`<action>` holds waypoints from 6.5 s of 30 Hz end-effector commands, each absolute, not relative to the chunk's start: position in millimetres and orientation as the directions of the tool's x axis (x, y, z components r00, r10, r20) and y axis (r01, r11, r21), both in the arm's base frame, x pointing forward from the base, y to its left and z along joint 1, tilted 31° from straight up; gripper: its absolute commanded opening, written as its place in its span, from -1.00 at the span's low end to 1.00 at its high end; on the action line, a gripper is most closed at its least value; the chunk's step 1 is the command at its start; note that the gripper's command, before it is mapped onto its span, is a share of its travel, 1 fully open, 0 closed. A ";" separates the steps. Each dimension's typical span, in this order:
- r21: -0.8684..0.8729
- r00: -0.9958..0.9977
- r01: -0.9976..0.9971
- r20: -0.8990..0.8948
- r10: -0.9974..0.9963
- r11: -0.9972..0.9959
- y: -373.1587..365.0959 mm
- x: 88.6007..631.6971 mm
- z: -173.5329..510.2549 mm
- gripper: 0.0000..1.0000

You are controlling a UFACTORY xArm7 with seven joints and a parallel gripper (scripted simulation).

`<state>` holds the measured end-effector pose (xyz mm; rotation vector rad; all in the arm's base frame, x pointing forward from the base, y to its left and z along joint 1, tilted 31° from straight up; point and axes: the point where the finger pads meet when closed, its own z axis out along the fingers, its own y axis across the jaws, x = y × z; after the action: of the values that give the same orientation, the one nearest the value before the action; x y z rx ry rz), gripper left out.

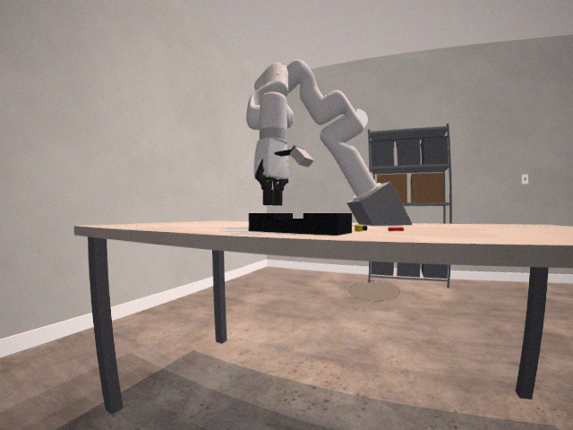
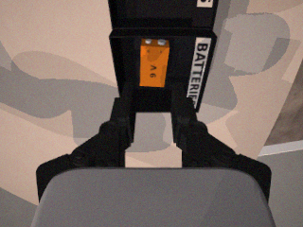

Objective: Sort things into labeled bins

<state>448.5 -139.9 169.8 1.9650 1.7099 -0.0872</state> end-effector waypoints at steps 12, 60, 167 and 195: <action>0.225 -0.073 0.954 -0.463 0.883 0.197 -83.1 431.2 139.2 -0.53; 0.024 -0.446 0.847 -0.512 0.734 0.531 141.0 362.1 8.7 -0.53; 0.024 -0.446 0.847 -0.512 0.734 0.531 103.9 382.7 -48.0 -1.00; 0.024 -0.446 0.847 -0.512 0.734 0.531 120.9 371.2 -13.6 -1.00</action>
<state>374.3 113.9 -25.8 1.2870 2.3056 -0.3284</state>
